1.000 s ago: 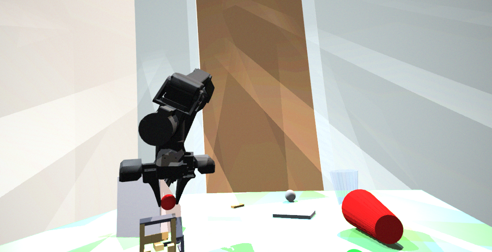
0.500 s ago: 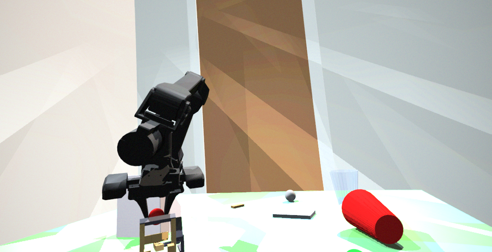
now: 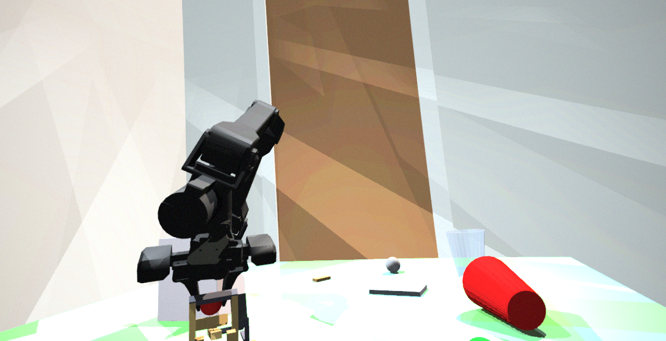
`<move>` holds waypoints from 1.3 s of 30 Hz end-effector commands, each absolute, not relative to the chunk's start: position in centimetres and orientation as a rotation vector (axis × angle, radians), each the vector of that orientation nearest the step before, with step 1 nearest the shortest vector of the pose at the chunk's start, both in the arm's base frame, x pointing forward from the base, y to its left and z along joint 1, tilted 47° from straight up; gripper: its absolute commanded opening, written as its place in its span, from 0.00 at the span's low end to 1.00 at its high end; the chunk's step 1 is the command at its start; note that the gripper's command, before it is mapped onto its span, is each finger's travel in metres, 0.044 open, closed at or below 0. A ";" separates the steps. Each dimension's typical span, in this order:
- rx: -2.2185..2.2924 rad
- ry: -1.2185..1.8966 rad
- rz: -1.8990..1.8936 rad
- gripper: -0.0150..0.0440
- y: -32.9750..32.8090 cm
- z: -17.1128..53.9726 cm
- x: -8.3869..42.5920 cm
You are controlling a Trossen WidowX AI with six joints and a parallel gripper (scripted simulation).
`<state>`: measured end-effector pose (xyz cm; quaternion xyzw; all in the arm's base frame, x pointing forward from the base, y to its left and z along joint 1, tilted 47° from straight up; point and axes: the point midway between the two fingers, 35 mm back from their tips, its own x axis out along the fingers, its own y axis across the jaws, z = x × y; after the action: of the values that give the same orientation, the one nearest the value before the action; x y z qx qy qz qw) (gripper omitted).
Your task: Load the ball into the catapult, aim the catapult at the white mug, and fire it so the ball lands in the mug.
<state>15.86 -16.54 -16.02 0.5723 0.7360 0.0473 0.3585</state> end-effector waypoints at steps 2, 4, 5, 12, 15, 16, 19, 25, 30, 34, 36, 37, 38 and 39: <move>1.475 1.898 0.121 0.25 -16.6 -16.0 15.9; 1.475 1.898 0.121 0.30 -16.6 -16.0 15.9; 1.475 1.898 0.121 0.34 -16.6 -16.0 15.9; 1.475 1.898 0.121 0.65 -16.6 -16.0 15.9; 1.467 1.883 0.097 0.79 -18.7 -14.2 15.8; 1.461 1.873 0.080 0.83 -20.1 -12.9 15.6; 1.448 1.847 0.030 0.97 -23.6 -8.9 14.5; 1.432 1.810 -0.011 1.00 -23.9 -10.5 15.1; 1.356 1.694 -0.141 1.00 -26.7 -13.4 16.7; 1.294 1.596 -0.234 1.00 -29.1 -15.4 18.1; 1.263 1.545 -0.276 1.00 -30.5 -16.2 18.9; 1.248 1.519 -0.297 1.00 -31.1 -16.6 19.3; 1.232 1.493 -0.316 1.00 -31.8 -16.9 19.7; 1.217 1.466 -0.335 1.00 -32.5 -17.3 20.1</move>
<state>18.99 -30.71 -16.06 0.5267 0.6474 -0.1181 0.5380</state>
